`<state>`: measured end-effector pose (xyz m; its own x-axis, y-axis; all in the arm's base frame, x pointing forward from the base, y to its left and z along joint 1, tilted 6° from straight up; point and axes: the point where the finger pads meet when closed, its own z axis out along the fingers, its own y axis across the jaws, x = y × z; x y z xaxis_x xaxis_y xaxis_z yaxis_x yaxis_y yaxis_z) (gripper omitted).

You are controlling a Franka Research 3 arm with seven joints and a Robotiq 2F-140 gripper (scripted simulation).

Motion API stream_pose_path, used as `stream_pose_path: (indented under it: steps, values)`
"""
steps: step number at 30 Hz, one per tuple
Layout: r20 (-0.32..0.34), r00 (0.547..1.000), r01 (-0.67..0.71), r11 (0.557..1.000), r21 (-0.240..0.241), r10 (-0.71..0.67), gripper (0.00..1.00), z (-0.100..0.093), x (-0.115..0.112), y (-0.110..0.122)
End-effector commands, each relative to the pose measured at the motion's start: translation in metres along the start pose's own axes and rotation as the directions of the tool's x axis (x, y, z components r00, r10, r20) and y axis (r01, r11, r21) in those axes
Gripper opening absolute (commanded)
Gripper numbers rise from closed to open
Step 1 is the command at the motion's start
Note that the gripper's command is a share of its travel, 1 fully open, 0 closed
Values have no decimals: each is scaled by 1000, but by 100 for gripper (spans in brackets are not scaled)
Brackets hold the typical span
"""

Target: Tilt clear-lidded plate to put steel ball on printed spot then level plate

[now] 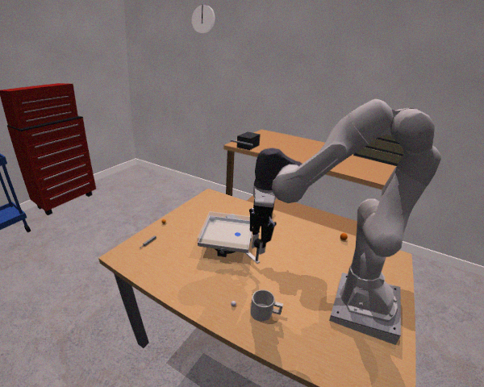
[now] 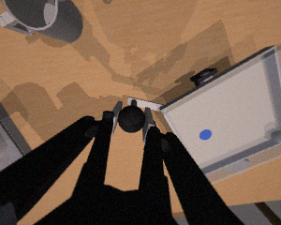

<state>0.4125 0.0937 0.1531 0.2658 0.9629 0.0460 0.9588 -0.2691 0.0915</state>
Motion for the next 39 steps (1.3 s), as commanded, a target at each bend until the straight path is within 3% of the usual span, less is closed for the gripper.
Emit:
stream_pose_path:
  steps: [1,39]
  values:
    - [5,1000,2,1000,3,-2,0,3,-5,0]
    - [5,1000,2,1000,3,-2,0,5,-2,-1]
